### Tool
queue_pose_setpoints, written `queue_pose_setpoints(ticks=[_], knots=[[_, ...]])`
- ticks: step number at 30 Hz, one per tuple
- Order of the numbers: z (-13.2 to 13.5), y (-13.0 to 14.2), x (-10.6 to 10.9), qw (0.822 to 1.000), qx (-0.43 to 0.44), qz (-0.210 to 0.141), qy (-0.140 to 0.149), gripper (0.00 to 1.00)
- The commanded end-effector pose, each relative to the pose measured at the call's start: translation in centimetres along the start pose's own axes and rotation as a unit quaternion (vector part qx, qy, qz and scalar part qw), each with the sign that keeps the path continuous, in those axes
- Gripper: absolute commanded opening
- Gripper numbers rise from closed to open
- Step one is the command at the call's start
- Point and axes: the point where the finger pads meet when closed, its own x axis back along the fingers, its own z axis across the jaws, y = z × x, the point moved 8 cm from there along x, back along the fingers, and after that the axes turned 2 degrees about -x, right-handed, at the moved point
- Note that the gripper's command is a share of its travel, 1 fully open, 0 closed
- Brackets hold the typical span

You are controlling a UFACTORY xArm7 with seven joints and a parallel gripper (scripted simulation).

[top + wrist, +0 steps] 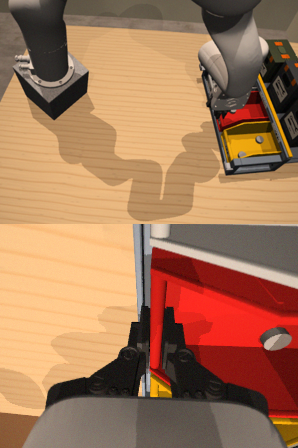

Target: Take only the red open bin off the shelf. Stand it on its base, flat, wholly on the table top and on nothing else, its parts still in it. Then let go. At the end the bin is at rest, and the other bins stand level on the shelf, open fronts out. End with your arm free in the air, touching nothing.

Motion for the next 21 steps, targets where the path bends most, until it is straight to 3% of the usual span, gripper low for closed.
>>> queue_pose_setpoints(ticks=[1, 21], knots=[[0.14, 0.0, 0.12, 1.0, 0.0, 0.0, 0.002, 0.0], [0.13, 0.0, 0.92, 1.0, 0.0, 0.0, 0.002, 0.0]])
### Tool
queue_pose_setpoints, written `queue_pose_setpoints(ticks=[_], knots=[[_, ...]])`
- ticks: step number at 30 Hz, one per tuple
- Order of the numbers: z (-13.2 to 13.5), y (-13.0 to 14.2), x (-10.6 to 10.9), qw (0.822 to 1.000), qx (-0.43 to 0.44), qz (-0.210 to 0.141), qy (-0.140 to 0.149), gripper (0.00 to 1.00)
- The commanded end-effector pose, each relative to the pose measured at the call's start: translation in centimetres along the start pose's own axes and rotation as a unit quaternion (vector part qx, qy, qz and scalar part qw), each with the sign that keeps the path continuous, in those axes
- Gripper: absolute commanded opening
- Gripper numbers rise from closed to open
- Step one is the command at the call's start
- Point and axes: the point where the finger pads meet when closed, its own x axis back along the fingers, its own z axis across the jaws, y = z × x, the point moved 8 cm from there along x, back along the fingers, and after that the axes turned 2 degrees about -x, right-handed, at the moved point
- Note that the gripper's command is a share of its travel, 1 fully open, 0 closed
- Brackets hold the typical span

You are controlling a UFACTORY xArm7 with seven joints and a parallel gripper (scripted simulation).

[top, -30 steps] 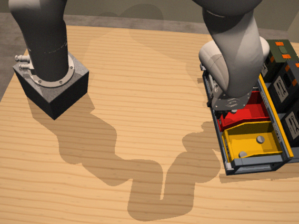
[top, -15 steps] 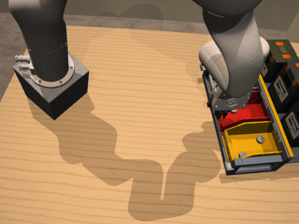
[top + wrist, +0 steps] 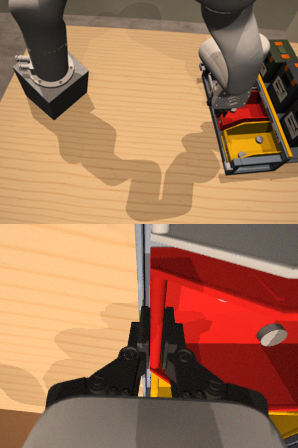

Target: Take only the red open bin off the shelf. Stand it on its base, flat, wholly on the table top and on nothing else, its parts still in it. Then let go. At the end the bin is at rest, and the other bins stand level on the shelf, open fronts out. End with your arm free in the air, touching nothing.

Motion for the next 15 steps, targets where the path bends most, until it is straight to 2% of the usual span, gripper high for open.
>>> queue_pose_setpoints(ticks=[1, 15], knots=[[0.15, -0.01, 0.15, 1.0, 0.0, 0.0, 0.002, 0.0], [0.14, -0.01, 0.94, 1.0, 0.0, 0.0, 0.002, 0.0]])
